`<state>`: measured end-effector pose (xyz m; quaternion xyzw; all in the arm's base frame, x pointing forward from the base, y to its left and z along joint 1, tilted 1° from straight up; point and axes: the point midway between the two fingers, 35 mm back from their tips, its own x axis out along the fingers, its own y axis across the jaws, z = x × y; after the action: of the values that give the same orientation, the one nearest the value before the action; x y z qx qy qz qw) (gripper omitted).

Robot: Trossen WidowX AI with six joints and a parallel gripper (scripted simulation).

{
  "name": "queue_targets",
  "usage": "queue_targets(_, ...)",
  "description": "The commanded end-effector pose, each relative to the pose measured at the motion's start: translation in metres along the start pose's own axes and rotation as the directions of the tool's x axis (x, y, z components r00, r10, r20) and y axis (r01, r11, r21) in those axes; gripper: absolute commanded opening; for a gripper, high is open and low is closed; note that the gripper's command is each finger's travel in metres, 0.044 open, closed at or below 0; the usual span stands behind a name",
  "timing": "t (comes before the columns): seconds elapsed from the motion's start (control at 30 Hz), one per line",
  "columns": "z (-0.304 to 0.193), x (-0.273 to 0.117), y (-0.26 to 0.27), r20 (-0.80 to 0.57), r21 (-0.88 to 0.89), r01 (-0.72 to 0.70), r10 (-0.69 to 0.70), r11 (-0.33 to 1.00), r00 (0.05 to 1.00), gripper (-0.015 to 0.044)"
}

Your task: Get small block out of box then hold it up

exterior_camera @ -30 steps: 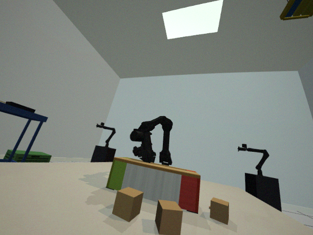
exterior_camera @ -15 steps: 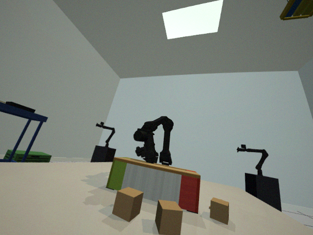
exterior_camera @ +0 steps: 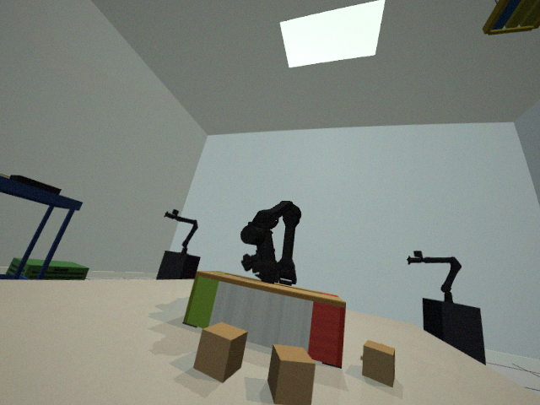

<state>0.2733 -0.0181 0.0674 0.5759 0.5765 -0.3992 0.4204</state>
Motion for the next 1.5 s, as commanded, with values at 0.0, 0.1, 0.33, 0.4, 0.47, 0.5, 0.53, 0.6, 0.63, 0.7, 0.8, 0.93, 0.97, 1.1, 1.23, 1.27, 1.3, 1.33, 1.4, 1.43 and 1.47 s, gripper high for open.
queue_targets(0.0, -0.009, 0.004, -0.002, -0.006, 0.004, 0.004, -0.004, 1.000, 1.000, 0.0400)
queue_targets(0.1, -0.015, 0.006, -0.002, -0.006, 0.004, 0.004, -0.004, 1.000, 1.000, 0.0400)
queue_targets(0.33, -0.027, 0.011, -0.001, -0.008, 0.004, 0.004, -0.004, 1.000, 1.000, 0.0400)
queue_targets(0.4, -0.031, 0.012, -0.001, -0.008, 0.004, 0.004, -0.004, 1.000, 1.000, 0.0400)
queue_targets(0.47, -0.035, 0.013, -0.001, -0.009, 0.004, 0.004, -0.004, 1.000, 1.000, 0.0400)
queue_targets(0.5, -0.037, 0.014, -0.001, -0.009, 0.004, 0.004, -0.004, 1.000, 1.000, 0.0400)
queue_targets(0.53, -0.038, 0.014, -0.001, -0.009, 0.004, 0.004, -0.004, 1.000, 1.000, 0.0400)
queue_targets(0.6, -0.042, 0.015, -0.001, -0.009, 0.004, 0.004, -0.003, 1.000, 1.000, 0.0400)
queue_targets(0.63, -0.044, 0.016, -0.001, -0.009, 0.004, 0.004, -0.003, 1.000, 1.000, 0.0400)
queue_targets(0.7, -0.048, 0.017, -0.001, -0.010, 0.004, 0.004, -0.003, 1.000, 1.000, 0.0400)
queue_targets(0.8, -0.048, 0.017, -0.001, -0.010, 0.004, 0.004, -0.003, 1.000, 1.000, 0.0400)
queue_targets(0.93, -0.038, 0.014, -0.001, -0.009, 0.004, 0.004, -0.004, 1.000, 1.000, 0.0400)
queue_targets(0.97, -0.036, 0.014, -0.001, -0.009, 0.004, 0.004, -0.004, 1.000, 1.000, 0.0400)
queue_targets(1.1, -0.036, 0.013, -0.001, -0.009, 0.004, 0.004, -0.004, 1.000, 1.000, 0.0400)
queue_targets(1.23, -0.038, 0.014, -0.001, -0.009, 0.004, 0.004, -0.004, 1.000, 1.000, 0.0400)
queue_targets(1.27, -0.039, 0.015, -0.001, -0.009, 0.004, 0.004, -0.004, 1.000, 1.000, 0.0400)
queue_targets(1.3, -0.040, 0.015, -0.001, -0.009, 0.004, 0.004, -0.004, 1.000, 1.000, 0.0400)
queue_targets(1.33, -0.041, 0.015, -0.001, -0.009, 0.004, 0.004, -0.003, 1.000, 1.000, 0.0400)
queue_targets(1.4, -0.043, 0.016, -0.001, -0.009, 0.004, 0.004, -0.003, 1.000, 1.000, 0.0400)
queue_targets(1.43, -0.044, 0.016, -0.001, -0.010, 0.004, 0.004, -0.003, 1.000, 1.000, 0.0400)
queue_targets(1.47, -0.045, 0.017, -0.001, -0.010, 0.004, 0.004, -0.003, 1.000, 1.000, 0.0400)
